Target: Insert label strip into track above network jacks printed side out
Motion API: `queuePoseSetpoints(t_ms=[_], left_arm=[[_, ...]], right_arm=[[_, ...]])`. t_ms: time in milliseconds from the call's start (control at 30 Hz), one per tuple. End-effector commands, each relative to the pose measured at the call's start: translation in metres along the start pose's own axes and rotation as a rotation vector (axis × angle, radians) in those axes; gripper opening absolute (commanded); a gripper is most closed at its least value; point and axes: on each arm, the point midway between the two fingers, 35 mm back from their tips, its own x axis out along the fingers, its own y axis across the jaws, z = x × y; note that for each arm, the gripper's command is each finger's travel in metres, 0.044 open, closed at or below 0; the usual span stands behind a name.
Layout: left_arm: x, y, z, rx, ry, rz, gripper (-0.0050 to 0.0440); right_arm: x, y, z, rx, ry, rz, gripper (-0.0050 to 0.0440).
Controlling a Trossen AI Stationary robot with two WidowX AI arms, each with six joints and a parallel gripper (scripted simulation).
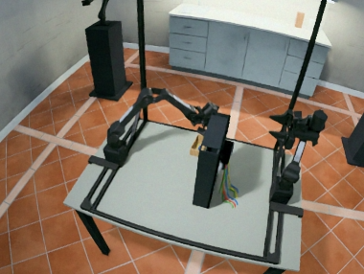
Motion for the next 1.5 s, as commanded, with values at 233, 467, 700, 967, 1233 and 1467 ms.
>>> queuePoseSetpoints(t_ms=[233,467,700,967,1233,1467], left_arm=[[0.000,-0.001,0.002,0.009,-0.001,0.000,0.0440],[0.000,-0.001,0.002,0.009,-0.001,0.000,0.0440],[0.000,-0.001,0.002,0.009,-0.001,0.000,0.0440],[0.000,-0.001,0.002,0.009,-0.001,0.000,0.0440],[0.000,-0.001,0.002,0.009,-0.001,0.000,0.0440],[0.000,-0.001,0.002,0.009,-0.001,0.000,0.0440]], right_arm=[[-0.015,0.023,0.002,-0.010,0.009,0.109,-0.0050],[-0.019,0.026,0.002,-0.008,0.028,0.158,-0.0050],[-0.022,0.028,0.002,-0.007,0.044,0.196,-0.0050],[-0.026,0.029,0.001,-0.007,0.063,0.236,-0.0050],[-0.031,0.031,-0.001,-0.010,0.084,0.277,-0.0050],[-0.034,0.032,-0.002,-0.012,0.097,0.301,-0.0050]])
